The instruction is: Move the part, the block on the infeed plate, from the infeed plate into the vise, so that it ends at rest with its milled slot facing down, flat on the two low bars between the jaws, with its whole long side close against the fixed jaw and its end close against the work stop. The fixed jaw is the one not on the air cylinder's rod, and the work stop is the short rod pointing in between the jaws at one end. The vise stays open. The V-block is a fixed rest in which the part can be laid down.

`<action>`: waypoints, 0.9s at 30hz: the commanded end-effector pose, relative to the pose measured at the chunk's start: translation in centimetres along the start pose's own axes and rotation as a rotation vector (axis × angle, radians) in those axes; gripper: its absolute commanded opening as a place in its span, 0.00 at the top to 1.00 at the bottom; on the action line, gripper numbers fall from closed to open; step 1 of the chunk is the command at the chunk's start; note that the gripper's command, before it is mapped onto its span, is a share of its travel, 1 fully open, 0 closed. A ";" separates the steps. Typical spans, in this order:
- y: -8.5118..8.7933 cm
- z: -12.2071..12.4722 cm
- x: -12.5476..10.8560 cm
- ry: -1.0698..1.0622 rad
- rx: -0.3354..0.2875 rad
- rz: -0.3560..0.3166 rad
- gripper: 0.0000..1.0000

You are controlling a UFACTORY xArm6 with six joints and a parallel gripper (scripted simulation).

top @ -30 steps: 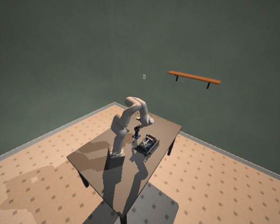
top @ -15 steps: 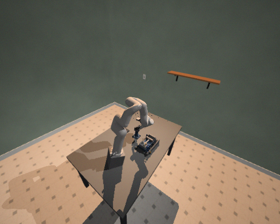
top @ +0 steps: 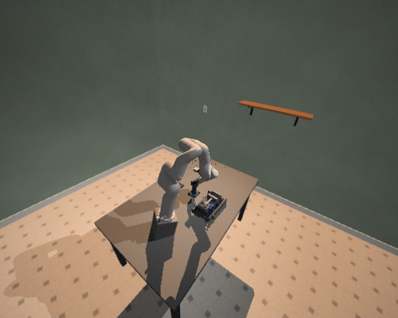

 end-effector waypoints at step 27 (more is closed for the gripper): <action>0.0 0.1 0.0 0.002 -0.003 0.000 0.11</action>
Point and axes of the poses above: the point where the finger pads meet when closed, its own y axis back along the fingers, its own z axis across the jaws, x = y × z, the point moved 10 cm from there along y, back along the fingers, and after that the axes turned 5 degrees about -y, right-handed, at the moved point
